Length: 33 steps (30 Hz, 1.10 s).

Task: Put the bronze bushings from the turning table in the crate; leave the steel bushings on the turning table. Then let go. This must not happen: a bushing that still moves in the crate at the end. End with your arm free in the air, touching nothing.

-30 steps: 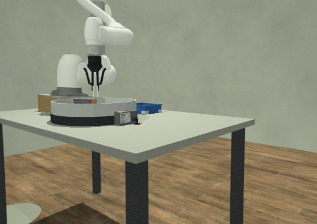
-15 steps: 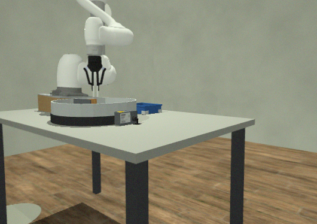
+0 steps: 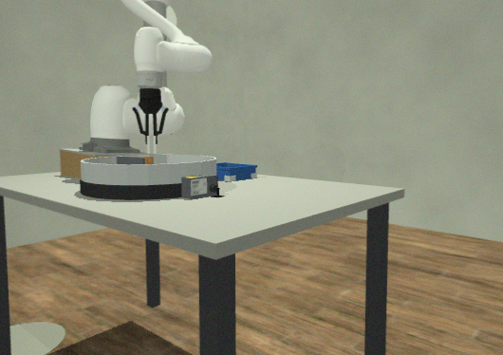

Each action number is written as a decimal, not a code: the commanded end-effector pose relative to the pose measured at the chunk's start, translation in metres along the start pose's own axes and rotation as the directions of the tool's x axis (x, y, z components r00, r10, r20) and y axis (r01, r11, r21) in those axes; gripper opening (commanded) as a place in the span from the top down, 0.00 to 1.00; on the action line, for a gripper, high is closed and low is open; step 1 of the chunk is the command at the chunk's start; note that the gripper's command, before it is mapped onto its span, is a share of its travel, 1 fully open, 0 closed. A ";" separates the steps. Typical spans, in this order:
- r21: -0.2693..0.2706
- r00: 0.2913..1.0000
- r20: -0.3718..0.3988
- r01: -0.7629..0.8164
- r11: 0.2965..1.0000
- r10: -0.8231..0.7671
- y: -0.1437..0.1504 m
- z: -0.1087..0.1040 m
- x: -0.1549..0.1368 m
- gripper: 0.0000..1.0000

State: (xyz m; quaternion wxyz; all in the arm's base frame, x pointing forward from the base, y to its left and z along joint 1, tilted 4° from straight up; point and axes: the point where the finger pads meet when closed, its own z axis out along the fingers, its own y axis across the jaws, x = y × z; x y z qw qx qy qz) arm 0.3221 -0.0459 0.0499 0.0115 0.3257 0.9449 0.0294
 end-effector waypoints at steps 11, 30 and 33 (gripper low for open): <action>-0.004 1.000 -0.001 0.000 1.000 0.000 0.001 0.002 0.001 0.90; -0.004 1.000 -0.001 0.000 1.000 0.000 0.001 0.010 0.001 0.90; -0.004 1.000 -0.001 0.000 1.000 0.000 0.001 0.010 0.001 0.90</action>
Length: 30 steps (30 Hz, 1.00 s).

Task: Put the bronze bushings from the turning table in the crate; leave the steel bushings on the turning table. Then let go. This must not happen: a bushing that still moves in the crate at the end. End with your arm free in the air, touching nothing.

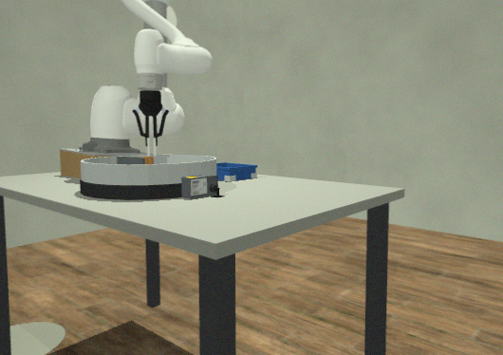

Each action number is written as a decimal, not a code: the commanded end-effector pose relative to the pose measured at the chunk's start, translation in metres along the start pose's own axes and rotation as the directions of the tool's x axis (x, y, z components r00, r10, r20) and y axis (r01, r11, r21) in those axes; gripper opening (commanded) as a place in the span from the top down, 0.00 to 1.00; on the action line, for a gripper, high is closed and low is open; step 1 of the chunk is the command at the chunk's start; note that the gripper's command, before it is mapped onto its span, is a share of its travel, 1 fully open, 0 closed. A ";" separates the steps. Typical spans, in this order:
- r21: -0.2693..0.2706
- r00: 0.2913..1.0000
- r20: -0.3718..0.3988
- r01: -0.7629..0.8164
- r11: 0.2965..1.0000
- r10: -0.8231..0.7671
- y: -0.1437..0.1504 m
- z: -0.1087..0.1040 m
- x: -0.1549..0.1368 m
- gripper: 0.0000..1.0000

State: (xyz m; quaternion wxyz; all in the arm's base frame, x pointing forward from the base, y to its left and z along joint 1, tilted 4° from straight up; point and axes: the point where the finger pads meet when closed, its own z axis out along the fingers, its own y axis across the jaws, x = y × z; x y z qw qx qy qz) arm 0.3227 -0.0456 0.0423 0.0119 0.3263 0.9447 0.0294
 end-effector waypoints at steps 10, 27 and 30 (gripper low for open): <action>-0.003 1.000 -0.001 0.001 1.000 -0.001 0.001 0.002 0.001 0.90; -0.003 1.000 -0.001 0.001 1.000 -0.001 0.001 0.006 0.001 0.90; -0.003 1.000 -0.001 0.001 1.000 -0.001 0.001 0.009 0.001 0.90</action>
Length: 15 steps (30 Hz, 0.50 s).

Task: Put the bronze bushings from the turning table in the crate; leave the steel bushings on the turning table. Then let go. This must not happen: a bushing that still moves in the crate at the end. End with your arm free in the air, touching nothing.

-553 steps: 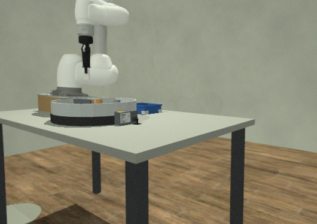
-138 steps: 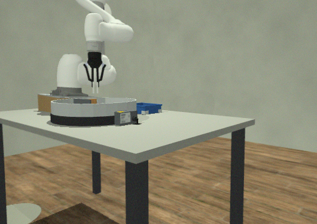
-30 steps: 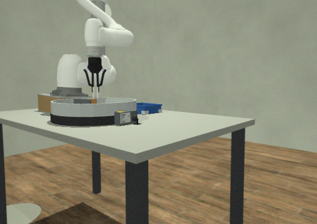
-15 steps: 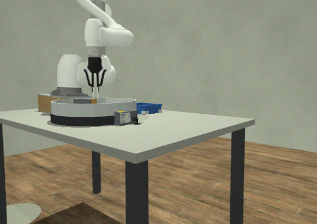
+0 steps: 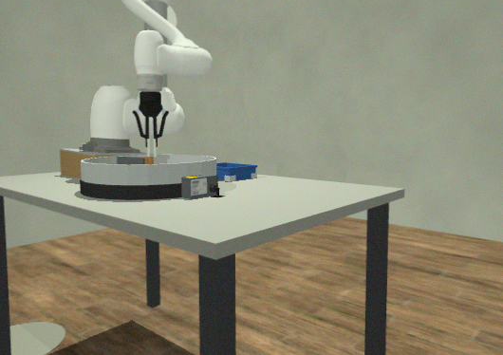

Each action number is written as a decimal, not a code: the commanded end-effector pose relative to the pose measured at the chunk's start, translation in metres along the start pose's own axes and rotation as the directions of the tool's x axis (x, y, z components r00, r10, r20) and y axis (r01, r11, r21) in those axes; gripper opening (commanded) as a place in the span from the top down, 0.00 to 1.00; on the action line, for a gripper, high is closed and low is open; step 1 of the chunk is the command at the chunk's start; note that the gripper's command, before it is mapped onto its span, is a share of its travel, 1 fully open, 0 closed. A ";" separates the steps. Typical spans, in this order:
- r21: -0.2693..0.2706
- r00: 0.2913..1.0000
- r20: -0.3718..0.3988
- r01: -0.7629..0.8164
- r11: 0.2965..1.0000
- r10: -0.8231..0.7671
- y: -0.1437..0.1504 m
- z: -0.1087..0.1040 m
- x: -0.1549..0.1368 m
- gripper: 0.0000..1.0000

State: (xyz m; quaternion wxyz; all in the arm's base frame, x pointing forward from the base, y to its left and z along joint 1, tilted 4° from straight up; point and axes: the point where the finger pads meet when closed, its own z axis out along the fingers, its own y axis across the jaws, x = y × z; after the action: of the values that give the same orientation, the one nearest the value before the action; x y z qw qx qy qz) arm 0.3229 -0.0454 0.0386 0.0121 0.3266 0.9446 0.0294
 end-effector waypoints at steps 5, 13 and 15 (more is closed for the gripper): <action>-0.003 1.000 -0.002 0.002 1.000 -0.002 0.001 0.013 0.001 0.90; -0.003 1.000 -0.002 0.002 1.000 -0.002 0.001 0.015 0.001 0.90; -0.003 1.000 -0.002 0.002 1.000 -0.002 0.001 0.015 0.001 0.90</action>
State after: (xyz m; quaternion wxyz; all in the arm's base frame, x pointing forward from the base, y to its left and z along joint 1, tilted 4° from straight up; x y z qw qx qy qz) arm 0.3233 -0.0447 0.0264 0.0118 0.3268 0.9445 0.0295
